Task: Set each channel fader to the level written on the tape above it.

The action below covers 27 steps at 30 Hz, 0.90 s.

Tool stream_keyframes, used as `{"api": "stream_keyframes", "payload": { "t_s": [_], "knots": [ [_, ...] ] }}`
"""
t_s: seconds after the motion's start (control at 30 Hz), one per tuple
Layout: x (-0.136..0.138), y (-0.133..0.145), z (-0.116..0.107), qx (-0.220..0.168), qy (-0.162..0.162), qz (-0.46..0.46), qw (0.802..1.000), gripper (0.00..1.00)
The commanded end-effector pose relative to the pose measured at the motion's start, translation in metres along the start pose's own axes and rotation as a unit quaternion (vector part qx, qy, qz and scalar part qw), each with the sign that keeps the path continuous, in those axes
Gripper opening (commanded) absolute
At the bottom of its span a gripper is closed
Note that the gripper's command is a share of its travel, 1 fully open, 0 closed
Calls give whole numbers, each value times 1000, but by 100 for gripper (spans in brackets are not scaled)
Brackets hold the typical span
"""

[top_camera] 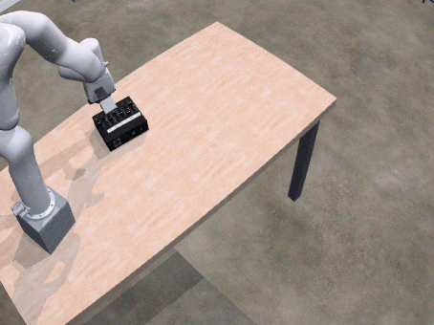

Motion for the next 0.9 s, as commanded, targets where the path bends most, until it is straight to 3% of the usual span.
{"api": "stream_keyframes", "payload": {
  "t_s": [0.0,0.87],
  "knots": [
    [-1,1,0,-1,-1,0,1000,0],
    [-1,1,15,-1,-1,0,1000,0]
  ]
}}
Point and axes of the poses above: the point where the finger pads meet when closed, its own z axis out along the fingers, its own x axis across the jaws, y = z × x, the point moved 10 cm from there along -z, back along the fingers, and after that the axes turned 13 degrees about z, right-handed, at the moved point
